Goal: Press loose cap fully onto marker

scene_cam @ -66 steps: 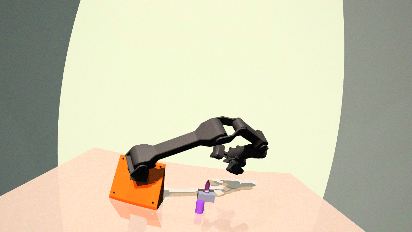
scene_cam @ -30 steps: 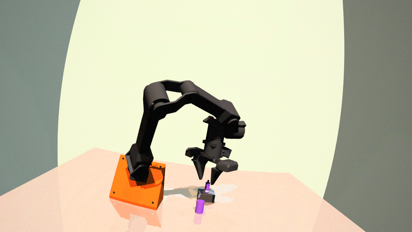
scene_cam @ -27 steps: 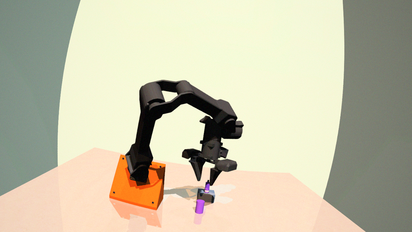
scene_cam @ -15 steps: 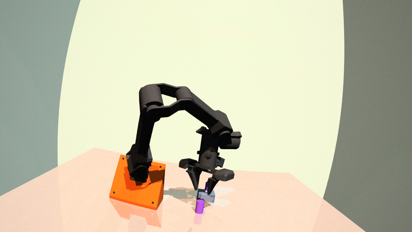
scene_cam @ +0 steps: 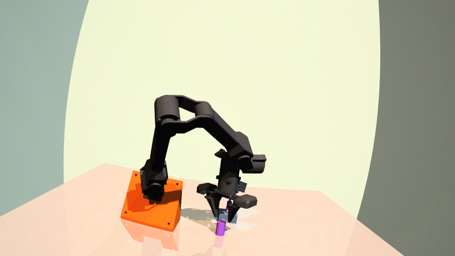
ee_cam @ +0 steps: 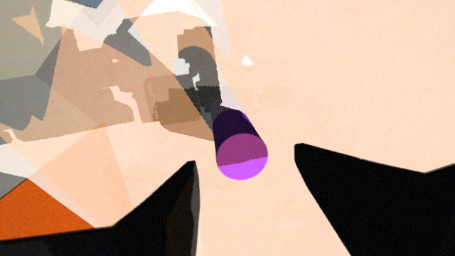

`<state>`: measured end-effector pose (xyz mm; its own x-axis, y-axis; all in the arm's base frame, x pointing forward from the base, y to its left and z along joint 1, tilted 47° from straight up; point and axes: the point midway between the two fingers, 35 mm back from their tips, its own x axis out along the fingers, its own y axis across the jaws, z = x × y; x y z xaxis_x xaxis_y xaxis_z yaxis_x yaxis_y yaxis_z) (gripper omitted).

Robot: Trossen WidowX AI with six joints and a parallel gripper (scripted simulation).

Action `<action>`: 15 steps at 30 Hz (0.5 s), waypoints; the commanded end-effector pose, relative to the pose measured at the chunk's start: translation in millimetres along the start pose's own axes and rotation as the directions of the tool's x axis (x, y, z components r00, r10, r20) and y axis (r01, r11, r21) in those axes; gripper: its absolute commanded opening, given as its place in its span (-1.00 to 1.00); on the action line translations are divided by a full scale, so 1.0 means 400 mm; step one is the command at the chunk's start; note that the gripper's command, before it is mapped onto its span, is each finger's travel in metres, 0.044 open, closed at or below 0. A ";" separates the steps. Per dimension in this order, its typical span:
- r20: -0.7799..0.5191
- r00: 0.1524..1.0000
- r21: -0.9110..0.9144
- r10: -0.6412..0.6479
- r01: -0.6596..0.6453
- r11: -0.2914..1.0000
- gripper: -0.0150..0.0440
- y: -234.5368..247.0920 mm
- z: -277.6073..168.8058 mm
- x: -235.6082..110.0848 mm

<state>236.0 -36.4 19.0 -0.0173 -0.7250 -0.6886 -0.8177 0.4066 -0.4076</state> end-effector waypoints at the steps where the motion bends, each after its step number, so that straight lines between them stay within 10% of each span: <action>1: -0.006 1.000 -0.006 0.002 -0.002 1.000 0.33 0.002 -0.003 0.019; 15: -0.008 1.000 -0.006 0.001 -0.001 1.000 0.33 0.001 -0.004 0.075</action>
<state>236.2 -54.2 2.6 -0.0157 -0.7253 -0.6883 -0.8170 0.4061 -0.4093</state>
